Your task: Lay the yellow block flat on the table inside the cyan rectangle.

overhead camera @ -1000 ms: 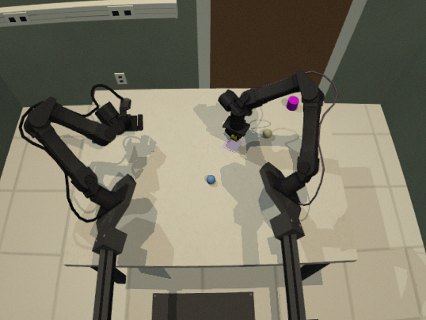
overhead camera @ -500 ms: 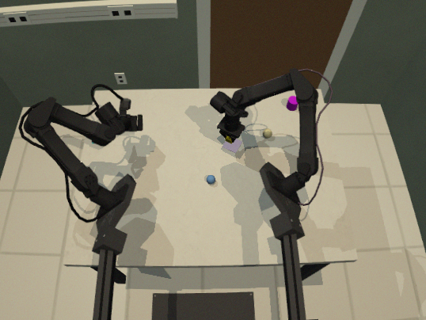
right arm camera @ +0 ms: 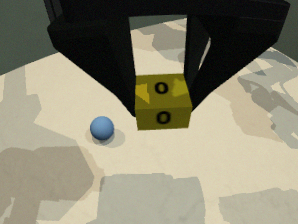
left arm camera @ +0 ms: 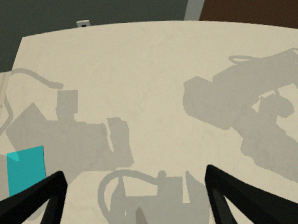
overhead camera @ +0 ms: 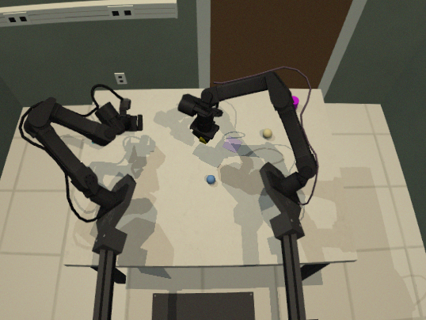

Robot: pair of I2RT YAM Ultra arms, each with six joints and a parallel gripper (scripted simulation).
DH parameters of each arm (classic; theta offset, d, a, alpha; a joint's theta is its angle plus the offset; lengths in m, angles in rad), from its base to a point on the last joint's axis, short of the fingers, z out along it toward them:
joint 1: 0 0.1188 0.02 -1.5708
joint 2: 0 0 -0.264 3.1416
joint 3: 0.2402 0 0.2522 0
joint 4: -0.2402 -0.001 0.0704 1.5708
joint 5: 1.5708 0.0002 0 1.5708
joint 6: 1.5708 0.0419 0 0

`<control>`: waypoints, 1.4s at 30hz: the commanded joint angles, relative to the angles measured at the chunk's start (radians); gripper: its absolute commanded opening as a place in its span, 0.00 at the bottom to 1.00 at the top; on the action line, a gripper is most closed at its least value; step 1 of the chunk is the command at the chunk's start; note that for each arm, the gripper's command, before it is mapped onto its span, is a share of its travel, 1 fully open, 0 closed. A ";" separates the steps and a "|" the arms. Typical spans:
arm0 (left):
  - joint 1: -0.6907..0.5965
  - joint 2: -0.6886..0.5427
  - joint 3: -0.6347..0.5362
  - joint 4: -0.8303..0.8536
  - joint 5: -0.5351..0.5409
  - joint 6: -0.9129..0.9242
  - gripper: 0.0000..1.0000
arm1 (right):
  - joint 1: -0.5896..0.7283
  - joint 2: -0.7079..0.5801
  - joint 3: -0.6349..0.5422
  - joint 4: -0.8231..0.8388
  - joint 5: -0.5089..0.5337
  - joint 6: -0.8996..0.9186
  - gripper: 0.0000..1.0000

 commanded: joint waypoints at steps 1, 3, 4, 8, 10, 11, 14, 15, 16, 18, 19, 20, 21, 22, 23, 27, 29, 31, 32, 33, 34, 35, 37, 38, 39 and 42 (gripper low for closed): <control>-0.004 -0.008 0.008 0.001 0.014 0.008 1.00 | 0.058 0.042 0.093 -0.128 -0.032 0.075 0.27; -0.004 -0.008 0.008 0.001 0.014 0.008 1.00 | 0.067 0.057 0.120 -0.144 -0.037 0.082 0.27; -0.004 -0.008 0.008 0.001 0.014 0.008 1.00 | 0.067 0.057 0.120 -0.144 -0.037 0.082 0.27; -0.004 -0.008 0.008 0.001 0.014 0.008 1.00 | 0.079 0.097 0.191 -0.186 -0.046 0.098 0.27; -0.004 -0.008 0.008 0.001 0.014 0.008 1.00 | 0.081 0.104 0.205 -0.175 -0.037 0.091 0.27; -0.004 -0.008 0.008 0.001 0.014 0.008 1.00 | 0.081 0.106 0.207 -0.170 -0.038 0.088 0.27; -0.004 -0.008 0.008 0.001 0.014 0.008 1.00 | 0.081 0.077 0.181 -0.090 -0.053 0.041 0.27; -0.004 -0.008 0.008 0.001 0.014 0.008 1.00 | 0.074 0.068 0.157 -0.051 -0.057 0.018 0.27; -0.004 -0.008 0.008 0.001 0.014 0.008 1.00 | 0.074 0.057 0.141 -0.015 -0.060 -0.004 0.27; -0.004 -0.008 0.008 0.001 0.014 0.008 1.00 | 0.073 0.027 0.096 0.073 -0.071 -0.061 0.27; -0.004 -0.008 0.008 0.001 0.014 0.008 1.00 | 0.072 0.004 0.063 0.125 -0.078 -0.096 0.27; -0.004 -0.008 0.008 0.001 0.014 0.008 1.00 | 0.072 0.004 0.063 0.125 -0.078 -0.096 0.27; -0.004 -0.008 0.008 0.001 0.014 0.008 1.00 | 0.072 0.004 0.063 0.125 -0.078 -0.096 0.27; -0.004 -0.008 0.008 0.001 0.014 0.008 1.00 | 0.068 -0.034 -0.001 0.207 -0.091 -0.147 0.27; -0.004 -0.008 0.008 0.001 0.014 0.008 1.00 | 0.065 -0.062 -0.043 0.257 -0.099 -0.182 0.27; -0.004 -0.008 0.008 0.001 0.014 0.008 1.00 | 0.041 -0.177 -0.215 0.449 -0.143 -0.308 0.27; -0.004 -0.008 0.008 0.001 0.014 0.008 1.00 | 0.030 -0.222 -0.303 0.536 -0.171 -0.366 0.27; -0.004 -0.008 0.008 0.001 0.014 0.008 1.00 | 0.017 -0.264 -0.383 0.621 -0.202 -0.421 0.27; -0.004 -0.008 0.008 0.001 0.014 0.008 1.00 | 0.011 -0.283 -0.418 0.662 -0.218 -0.449 0.27; -0.004 -0.008 0.008 0.001 0.014 0.008 1.00 | 0.004 -0.301 -0.453 0.703 -0.234 -0.476 0.27; -0.004 -0.008 0.008 0.001 0.014 0.008 1.00 | -0.005 -0.323 -0.493 0.748 -0.251 -0.507 0.27; -0.004 -0.008 0.008 0.001 0.014 0.008 1.00 | -0.014 -0.342 -0.530 0.791 -0.274 -0.539 0.27; -0.004 -0.008 0.008 0.001 0.014 0.008 1.00 | -0.023 -0.359 -0.563 0.832 -0.294 -0.568 0.27; -0.004 -0.008 0.008 0.001 0.014 0.008 1.00 | -0.023 -0.359 -0.563 0.832 -0.294 -0.568 0.27; -0.004 -0.008 0.008 0.001 0.014 0.008 1.00 | -0.037 -0.384 -0.613 0.905 -0.330 -0.616 0.27; -0.004 -0.008 0.008 0.001 0.014 0.008 1.00 | -0.066 -0.419 -0.689 1.014 -0.396 -0.697 0.27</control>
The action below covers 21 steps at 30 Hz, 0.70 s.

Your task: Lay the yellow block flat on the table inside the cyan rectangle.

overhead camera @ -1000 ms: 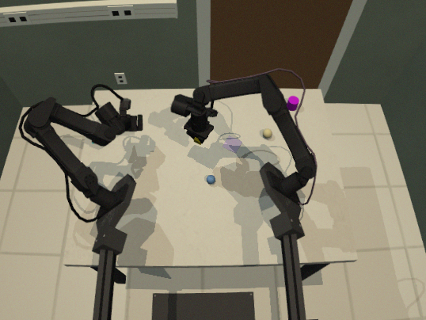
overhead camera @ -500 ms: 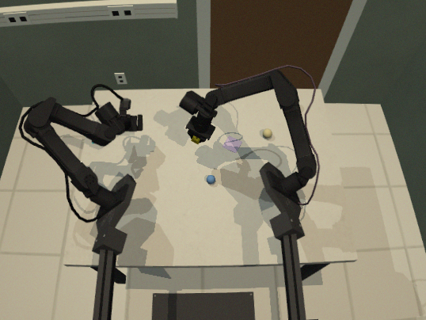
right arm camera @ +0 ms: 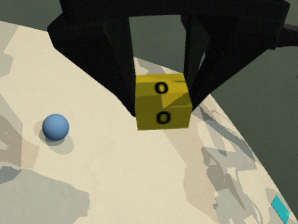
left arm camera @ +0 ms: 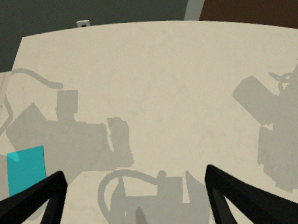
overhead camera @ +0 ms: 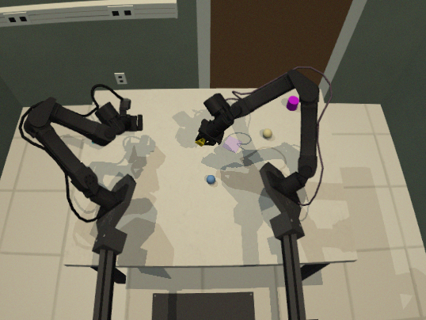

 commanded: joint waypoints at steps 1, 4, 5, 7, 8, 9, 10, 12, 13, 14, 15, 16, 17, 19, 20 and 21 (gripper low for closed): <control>-0.004 -0.008 0.008 0.001 0.014 0.008 1.00 | -0.016 -0.069 -0.072 0.210 -0.113 -0.144 0.27; -0.004 -0.008 0.008 0.001 0.014 0.008 1.00 | -0.051 -0.094 -0.139 0.304 -0.189 -0.220 0.27; -0.004 -0.008 0.008 0.001 0.014 0.008 1.00 | -0.064 -0.101 -0.159 0.335 -0.216 -0.245 0.27; -0.004 -0.008 0.008 0.001 0.014 0.008 1.00 | -0.091 -0.111 -0.196 0.391 -0.274 -0.295 0.27; -0.004 -0.008 0.008 0.001 0.014 0.008 1.00 | -0.106 -0.115 -0.214 0.417 -0.303 -0.320 0.27; -0.004 -0.008 0.008 0.001 0.014 0.008 1.00 | -0.120 -0.118 -0.229 0.444 -0.332 -0.344 0.27; -0.004 -0.008 0.008 0.001 0.014 0.008 1.00 | -0.135 -0.119 -0.245 0.466 -0.363 -0.368 0.27; -0.004 -0.008 0.008 0.001 0.014 0.008 1.00 | -0.150 -0.112 -0.258 0.488 -0.395 -0.391 0.27; -0.004 -0.008 0.008 0.001 0.014 0.008 1.00 | -0.150 -0.112 -0.258 0.488 -0.395 -0.391 0.27; -0.004 -0.008 0.008 0.001 0.014 0.008 1.00 | -0.173 -0.108 -0.274 0.526 -0.449 -0.430 0.27; -0.004 -0.008 0.008 0.001 0.014 0.008 1.00 | -0.190 -0.101 -0.286 0.548 -0.486 -0.459 0.27; -0.004 -0.008 0.008 0.001 0.014 0.008 1.00 | -0.208 -0.099 -0.297 0.566 -0.522 -0.485 0.27; -0.004 -0.008 0.008 0.001 0.014 0.008 1.00 | -0.225 -0.096 -0.306 0.581 -0.558 -0.509 0.27; -0.004 -0.008 0.008 0.001 0.014 0.008 1.00 | -0.262 -0.088 -0.320 0.612 -0.631 -0.560 0.27; -0.004 -0.008 0.008 0.001 0.014 0.008 1.00 | -0.281 -0.082 -0.325 0.619 -0.669 -0.584 0.27; -0.004 -0.008 0.008 0.001 0.014 0.008 1.00 | -0.300 -0.077 -0.323 0.628 -0.706 -0.610 0.27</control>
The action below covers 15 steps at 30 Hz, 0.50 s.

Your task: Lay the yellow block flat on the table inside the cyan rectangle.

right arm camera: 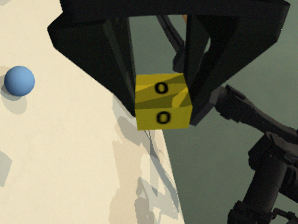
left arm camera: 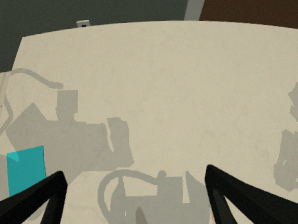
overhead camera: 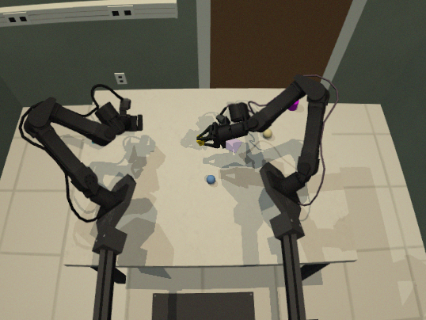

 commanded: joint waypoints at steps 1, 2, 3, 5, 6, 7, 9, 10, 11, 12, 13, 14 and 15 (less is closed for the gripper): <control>-0.004 -0.008 0.008 0.001 0.014 0.008 1.00 | -0.043 0.014 -0.012 0.099 -0.206 -0.143 0.27; -0.004 -0.008 0.008 0.001 0.014 0.008 1.00 | -0.064 0.022 -0.003 0.093 -0.242 -0.166 0.27; -0.004 -0.008 0.008 0.001 0.014 0.008 1.00 | -0.082 0.030 -0.002 0.092 -0.278 -0.189 0.27; -0.004 -0.008 0.008 0.001 0.014 0.008 1.00 | -0.119 0.048 0.004 0.093 -0.351 -0.237 0.27; -0.004 -0.008 0.008 0.001 0.014 0.008 1.00 | -0.137 0.059 0.008 0.082 -0.385 -0.258 0.27; -0.004 -0.008 0.008 0.001 0.014 0.008 1.00 | -0.154 0.069 0.014 0.072 -0.415 -0.279 0.27; -0.004 -0.008 0.008 0.001 0.014 0.008 1.00 | -0.154 0.069 0.014 0.072 -0.415 -0.279 0.27; -0.004 -0.008 0.008 0.001 0.014 0.008 1.00 | -0.180 0.089 0.033 0.053 -0.461 -0.316 0.27; -0.004 -0.008 0.008 0.001 0.014 0.008 1.00 | -0.194 0.098 0.042 0.048 -0.484 -0.334 0.27; -0.004 -0.008 0.008 0.001 0.014 0.008 1.00 | -0.205 0.107 0.050 0.040 -0.501 -0.348 0.27; -0.004 -0.008 0.008 0.001 0.014 0.008 1.00 | -0.214 0.115 0.060 0.030 -0.515 -0.360 0.27; -0.004 -0.008 0.008 0.001 0.014 0.008 1.00 | -0.222 0.121 0.069 0.021 -0.526 -0.370 0.27; -0.004 -0.008 0.008 0.001 0.014 0.008 1.00 | -0.229 0.127 0.077 0.012 -0.535 -0.378 0.27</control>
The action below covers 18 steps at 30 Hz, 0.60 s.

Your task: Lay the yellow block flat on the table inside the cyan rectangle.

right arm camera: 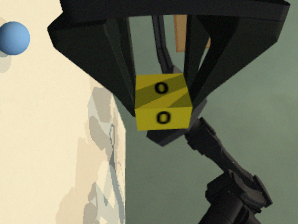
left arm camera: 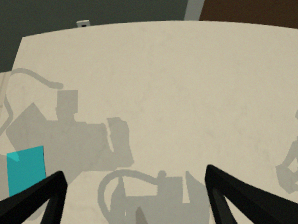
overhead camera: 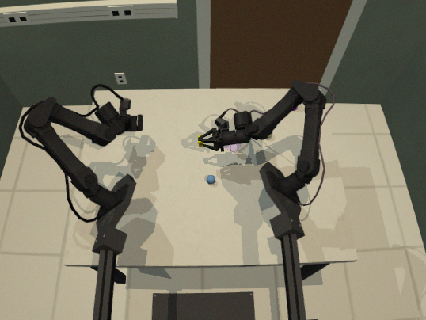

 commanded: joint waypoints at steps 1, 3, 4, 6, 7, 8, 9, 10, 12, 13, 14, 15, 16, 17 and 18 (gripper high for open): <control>-0.004 -0.008 0.008 0.001 0.014 0.008 1.00 | -0.011 0.024 0.047 -0.036 -0.117 -0.082 0.27; -0.004 -0.008 0.008 0.001 0.014 0.008 1.00 | -0.012 0.031 0.060 -0.048 -0.113 -0.088 0.27; -0.004 -0.008 0.008 0.001 0.014 0.008 1.00 | -0.013 0.033 0.065 -0.040 -0.110 -0.082 0.27; -0.004 -0.008 0.008 0.001 0.014 0.008 1.00 | -0.013 0.034 0.068 -0.043 -0.109 -0.082 0.27; -0.004 -0.008 0.008 0.001 0.014 0.008 1.00 | -0.013 0.034 0.068 -0.044 -0.109 -0.082 0.27; -0.004 -0.008 0.008 0.001 0.014 0.008 1.00 | -0.013 0.034 0.069 -0.045 -0.110 -0.082 0.27; -0.004 -0.008 0.008 0.001 0.014 0.008 1.00 | -0.013 0.034 0.069 -0.045 -0.110 -0.083 0.27; -0.004 -0.008 0.008 0.001 0.014 0.008 1.00 | -0.013 0.034 0.069 -0.045 -0.110 -0.083 0.27; -0.004 -0.008 0.008 0.001 0.014 0.008 1.00 | -0.013 0.035 0.070 -0.046 -0.110 -0.083 0.27; -0.004 -0.008 0.008 0.001 0.014 0.008 1.00 | -0.013 0.035 0.070 -0.046 -0.110 -0.083 0.27; -0.004 -0.008 0.008 0.001 0.014 0.008 1.00 | -0.013 0.035 0.070 -0.047 -0.110 -0.083 0.27; -0.004 -0.008 0.008 0.001 0.014 0.008 1.00 | -0.013 0.035 0.070 -0.047 -0.110 -0.084 0.27; -0.004 -0.008 0.008 0.001 0.014 0.008 1.00 | -0.013 0.035 0.070 -0.047 -0.110 -0.084 0.27; -0.004 -0.008 0.008 0.001 0.014 0.008 1.00 | -0.013 0.035 0.070 -0.047 -0.110 -0.084 0.27; -0.004 -0.008 0.008 0.001 0.014 0.008 1.00 | -0.002 0.034 0.055 -0.041 -0.109 -0.078 0.27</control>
